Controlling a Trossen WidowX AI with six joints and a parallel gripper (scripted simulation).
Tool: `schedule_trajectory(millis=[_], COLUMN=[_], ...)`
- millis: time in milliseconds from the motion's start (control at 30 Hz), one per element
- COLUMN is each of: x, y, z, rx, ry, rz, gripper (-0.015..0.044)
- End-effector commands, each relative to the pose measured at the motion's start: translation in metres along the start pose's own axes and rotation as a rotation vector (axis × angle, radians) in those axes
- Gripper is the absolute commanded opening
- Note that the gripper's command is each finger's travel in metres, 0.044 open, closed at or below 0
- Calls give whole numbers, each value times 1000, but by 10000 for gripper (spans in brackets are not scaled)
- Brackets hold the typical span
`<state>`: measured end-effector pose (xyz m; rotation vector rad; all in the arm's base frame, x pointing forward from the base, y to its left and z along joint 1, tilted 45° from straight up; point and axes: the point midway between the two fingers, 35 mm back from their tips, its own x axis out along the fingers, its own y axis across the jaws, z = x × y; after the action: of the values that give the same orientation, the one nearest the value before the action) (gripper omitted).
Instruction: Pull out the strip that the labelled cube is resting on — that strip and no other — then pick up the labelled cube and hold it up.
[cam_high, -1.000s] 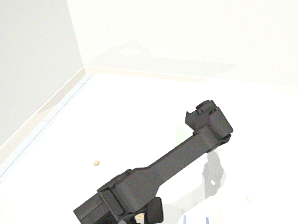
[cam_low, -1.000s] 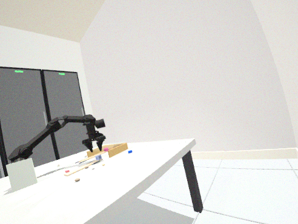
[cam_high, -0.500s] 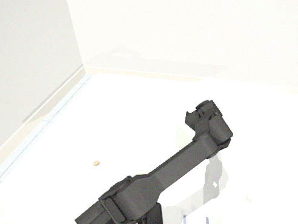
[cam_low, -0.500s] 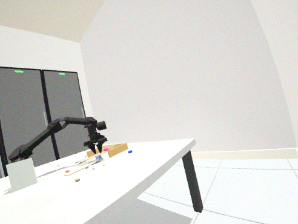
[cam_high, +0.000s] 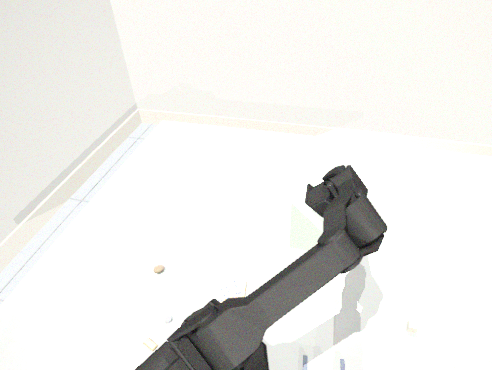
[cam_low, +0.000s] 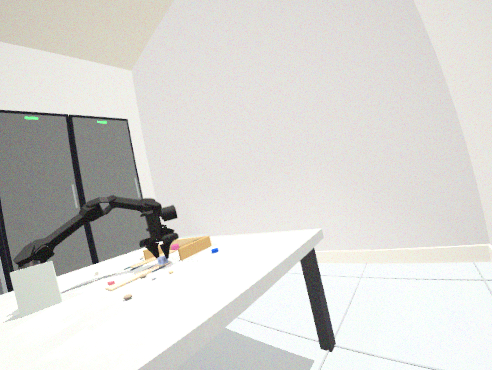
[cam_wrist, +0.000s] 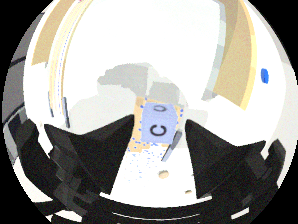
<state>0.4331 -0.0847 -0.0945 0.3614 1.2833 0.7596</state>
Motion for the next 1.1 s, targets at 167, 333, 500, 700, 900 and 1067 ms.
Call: schedule_trajectory(millis=[167,333,500,700,900,1067], x=[13,13,11,11,10,-1], y=[2,2,1,1,1,8], z=[-3,-3,-1,-1,-2,-13], rx=[11,11,2,2,2,5], ry=[3,3,2,2,2,3], rz=[10,10,3,3,3,4], gripper=[250,250,165,125,26,0])
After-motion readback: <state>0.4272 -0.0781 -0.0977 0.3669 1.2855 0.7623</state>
